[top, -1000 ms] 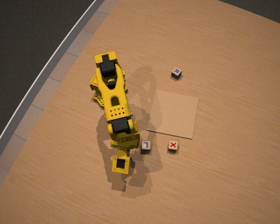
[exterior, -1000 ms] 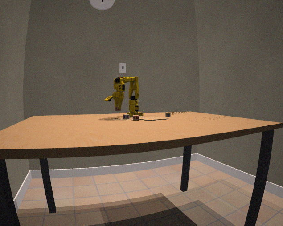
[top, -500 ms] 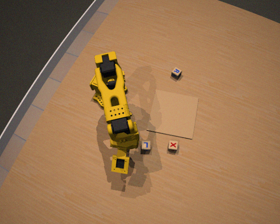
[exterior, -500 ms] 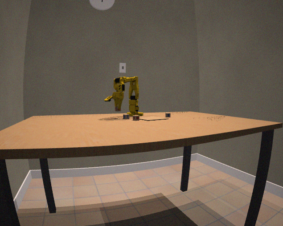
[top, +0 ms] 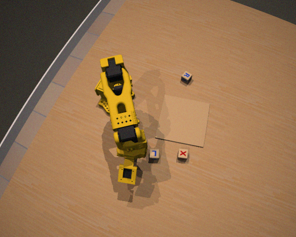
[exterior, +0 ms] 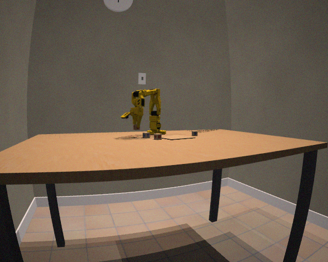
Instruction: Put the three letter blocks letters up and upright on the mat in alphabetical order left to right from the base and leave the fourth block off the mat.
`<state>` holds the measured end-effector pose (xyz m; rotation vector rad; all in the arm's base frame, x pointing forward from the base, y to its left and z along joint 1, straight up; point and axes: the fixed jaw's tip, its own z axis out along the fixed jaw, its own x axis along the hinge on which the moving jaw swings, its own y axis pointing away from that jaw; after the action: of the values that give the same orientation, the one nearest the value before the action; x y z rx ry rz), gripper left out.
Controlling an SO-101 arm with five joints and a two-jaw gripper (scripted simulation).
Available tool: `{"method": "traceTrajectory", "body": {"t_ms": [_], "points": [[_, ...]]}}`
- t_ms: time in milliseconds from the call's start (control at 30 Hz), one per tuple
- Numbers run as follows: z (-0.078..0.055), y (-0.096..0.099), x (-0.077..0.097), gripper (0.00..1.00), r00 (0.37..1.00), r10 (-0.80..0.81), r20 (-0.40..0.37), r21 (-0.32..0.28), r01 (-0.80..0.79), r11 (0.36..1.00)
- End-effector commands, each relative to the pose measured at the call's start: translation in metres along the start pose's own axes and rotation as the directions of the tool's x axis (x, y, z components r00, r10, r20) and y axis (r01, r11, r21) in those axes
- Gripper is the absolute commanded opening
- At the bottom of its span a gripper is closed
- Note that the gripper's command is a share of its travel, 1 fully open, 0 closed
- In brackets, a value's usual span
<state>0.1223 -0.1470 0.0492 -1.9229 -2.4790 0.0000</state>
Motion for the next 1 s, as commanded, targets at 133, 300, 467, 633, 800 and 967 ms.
{"method": "traceTrajectory", "body": {"t_ms": [133,300,467,633,800,967], "points": [[-0.007,0.002,-0.006,0.0,0.999,0.001,0.052,-0.023,0.0,1.0],[-0.005,0.002,-0.006,0.0,0.999,0.001,0.052,-0.023,0.0,1.0],[-0.001,0.002,-0.006,0.0,0.999,0.001,0.052,-0.023,0.0,1.0],[-0.001,0.002,-0.006,0.0,0.999,0.001,0.052,-0.023,0.0,1.0],[0.0,0.002,-0.006,0.0,0.999,0.001,0.052,-0.023,0.0,1.0],[0.004,0.002,-0.007,0.0,0.999,0.001,0.052,-0.023,0.0,1.0]]}}
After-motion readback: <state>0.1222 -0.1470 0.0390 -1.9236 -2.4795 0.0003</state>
